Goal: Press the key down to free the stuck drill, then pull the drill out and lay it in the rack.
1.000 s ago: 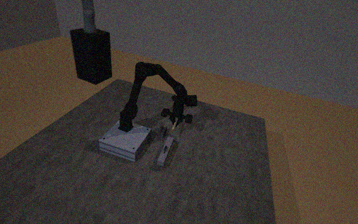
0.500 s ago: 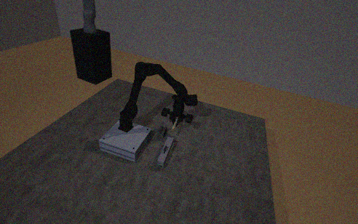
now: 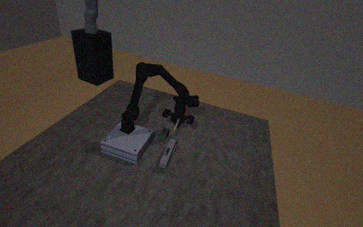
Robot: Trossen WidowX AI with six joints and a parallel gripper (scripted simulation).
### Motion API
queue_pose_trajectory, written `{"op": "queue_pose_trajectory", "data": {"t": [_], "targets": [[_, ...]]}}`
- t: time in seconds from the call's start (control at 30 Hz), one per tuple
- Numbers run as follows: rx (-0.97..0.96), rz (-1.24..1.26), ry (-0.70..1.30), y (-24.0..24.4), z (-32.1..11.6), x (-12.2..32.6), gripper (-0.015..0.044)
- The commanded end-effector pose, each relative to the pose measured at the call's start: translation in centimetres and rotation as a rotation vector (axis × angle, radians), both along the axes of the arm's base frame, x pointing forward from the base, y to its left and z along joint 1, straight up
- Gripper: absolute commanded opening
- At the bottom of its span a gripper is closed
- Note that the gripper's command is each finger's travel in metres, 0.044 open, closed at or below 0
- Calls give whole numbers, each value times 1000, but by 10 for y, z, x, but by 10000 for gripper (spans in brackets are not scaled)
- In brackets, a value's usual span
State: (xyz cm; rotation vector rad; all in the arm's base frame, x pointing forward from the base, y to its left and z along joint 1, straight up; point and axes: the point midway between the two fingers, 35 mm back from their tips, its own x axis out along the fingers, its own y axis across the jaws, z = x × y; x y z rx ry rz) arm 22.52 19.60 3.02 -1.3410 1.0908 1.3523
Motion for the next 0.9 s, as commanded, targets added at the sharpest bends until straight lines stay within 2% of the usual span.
{"op": "queue_pose_trajectory", "data": {"t": [0.0, 0.87], "targets": [[6, -4, -10, 0, 0, -7, 0], [6, -4, -5, -2, -8, -57, 0]]}}
